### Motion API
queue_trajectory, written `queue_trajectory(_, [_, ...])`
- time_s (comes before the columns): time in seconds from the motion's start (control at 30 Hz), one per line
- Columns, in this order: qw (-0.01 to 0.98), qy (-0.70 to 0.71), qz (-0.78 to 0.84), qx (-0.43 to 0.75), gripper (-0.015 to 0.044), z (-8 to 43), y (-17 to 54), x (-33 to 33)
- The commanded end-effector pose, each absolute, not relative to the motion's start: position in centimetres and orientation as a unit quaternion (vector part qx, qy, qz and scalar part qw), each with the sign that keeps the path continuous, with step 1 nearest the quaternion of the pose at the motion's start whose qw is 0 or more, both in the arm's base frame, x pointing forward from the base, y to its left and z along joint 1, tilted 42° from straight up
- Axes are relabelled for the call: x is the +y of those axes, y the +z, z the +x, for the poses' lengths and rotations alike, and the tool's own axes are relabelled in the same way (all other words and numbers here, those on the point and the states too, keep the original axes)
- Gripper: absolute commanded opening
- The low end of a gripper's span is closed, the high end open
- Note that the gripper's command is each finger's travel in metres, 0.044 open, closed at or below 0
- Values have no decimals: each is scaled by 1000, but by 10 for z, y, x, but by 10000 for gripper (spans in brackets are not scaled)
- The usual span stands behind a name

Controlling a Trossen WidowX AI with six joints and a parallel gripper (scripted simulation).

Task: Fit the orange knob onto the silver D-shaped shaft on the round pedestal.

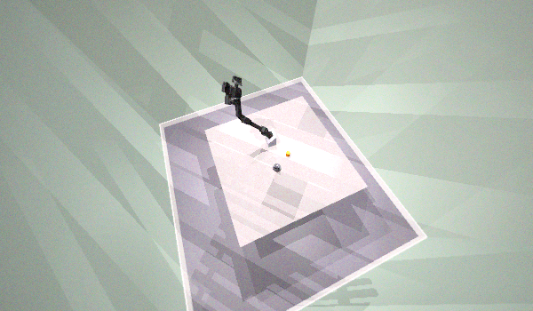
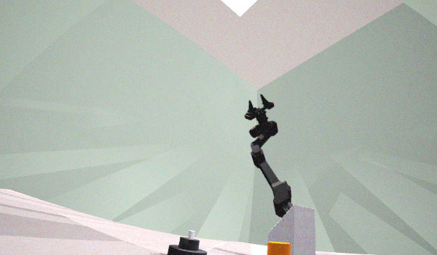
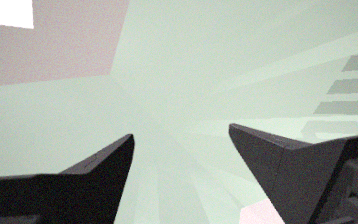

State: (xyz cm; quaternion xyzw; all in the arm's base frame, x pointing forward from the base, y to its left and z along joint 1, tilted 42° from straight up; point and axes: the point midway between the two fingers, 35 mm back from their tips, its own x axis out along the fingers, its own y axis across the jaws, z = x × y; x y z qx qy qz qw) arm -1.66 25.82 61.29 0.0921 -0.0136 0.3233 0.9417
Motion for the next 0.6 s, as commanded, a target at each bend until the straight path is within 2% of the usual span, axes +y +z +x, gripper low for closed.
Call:
queue_trajectory(0.0, [942,323,92,-14,426,-17,613,258])
queue_trajectory(0.03, [942,321,92,-15,440,-16,613,259])
queue_trajectory(0.57, [958,246,94,-115,440,4,601,327])
